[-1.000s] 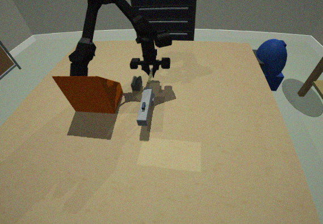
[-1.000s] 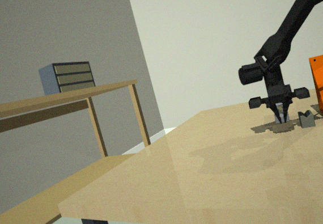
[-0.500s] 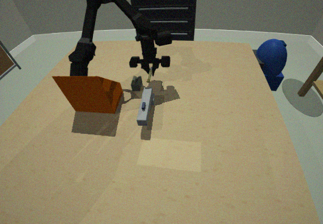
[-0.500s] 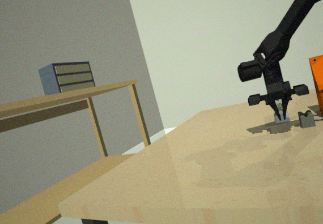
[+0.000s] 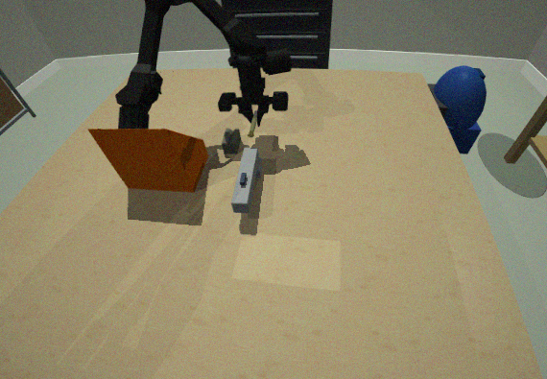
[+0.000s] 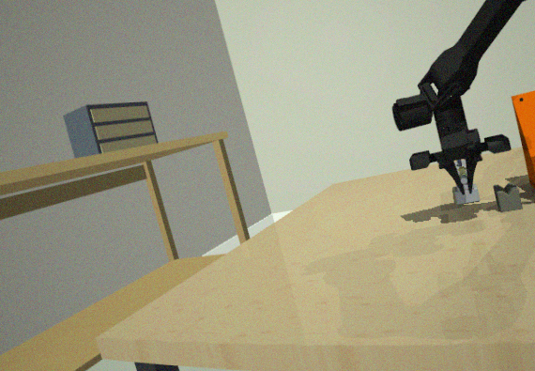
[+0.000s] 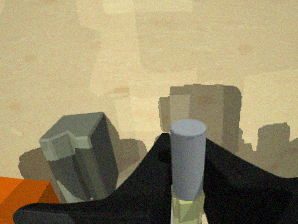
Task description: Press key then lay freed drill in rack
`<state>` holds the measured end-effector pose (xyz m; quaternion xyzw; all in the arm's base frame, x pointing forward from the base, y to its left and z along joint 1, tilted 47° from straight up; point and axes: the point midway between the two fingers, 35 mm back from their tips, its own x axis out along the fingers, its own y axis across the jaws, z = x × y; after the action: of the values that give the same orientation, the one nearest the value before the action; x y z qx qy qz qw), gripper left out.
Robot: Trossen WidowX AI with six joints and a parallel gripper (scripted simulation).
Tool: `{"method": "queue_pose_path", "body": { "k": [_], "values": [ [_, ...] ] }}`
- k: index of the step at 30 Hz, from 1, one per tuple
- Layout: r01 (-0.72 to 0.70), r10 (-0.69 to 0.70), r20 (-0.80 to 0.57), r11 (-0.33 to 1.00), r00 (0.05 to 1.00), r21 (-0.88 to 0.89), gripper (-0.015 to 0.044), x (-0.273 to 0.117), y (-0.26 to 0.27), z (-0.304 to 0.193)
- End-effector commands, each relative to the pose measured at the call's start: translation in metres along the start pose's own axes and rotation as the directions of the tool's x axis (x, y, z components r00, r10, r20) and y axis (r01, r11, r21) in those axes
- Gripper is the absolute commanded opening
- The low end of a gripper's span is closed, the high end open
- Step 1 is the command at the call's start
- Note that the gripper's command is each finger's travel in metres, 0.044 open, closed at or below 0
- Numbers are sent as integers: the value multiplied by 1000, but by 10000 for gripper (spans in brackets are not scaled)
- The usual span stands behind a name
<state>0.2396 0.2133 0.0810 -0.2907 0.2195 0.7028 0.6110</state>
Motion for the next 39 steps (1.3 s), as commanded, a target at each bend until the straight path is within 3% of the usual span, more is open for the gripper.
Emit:
{"method": "queue_pose_path", "body": {
  "k": [1, 39],
  "values": [
    [0, 0, 3, 1000, 1000, -4, 0, -3, 0, 1],
    [-2, 2, 4, 1000, 1000, -2, 0, -8, 61, 14]
  ]
}}
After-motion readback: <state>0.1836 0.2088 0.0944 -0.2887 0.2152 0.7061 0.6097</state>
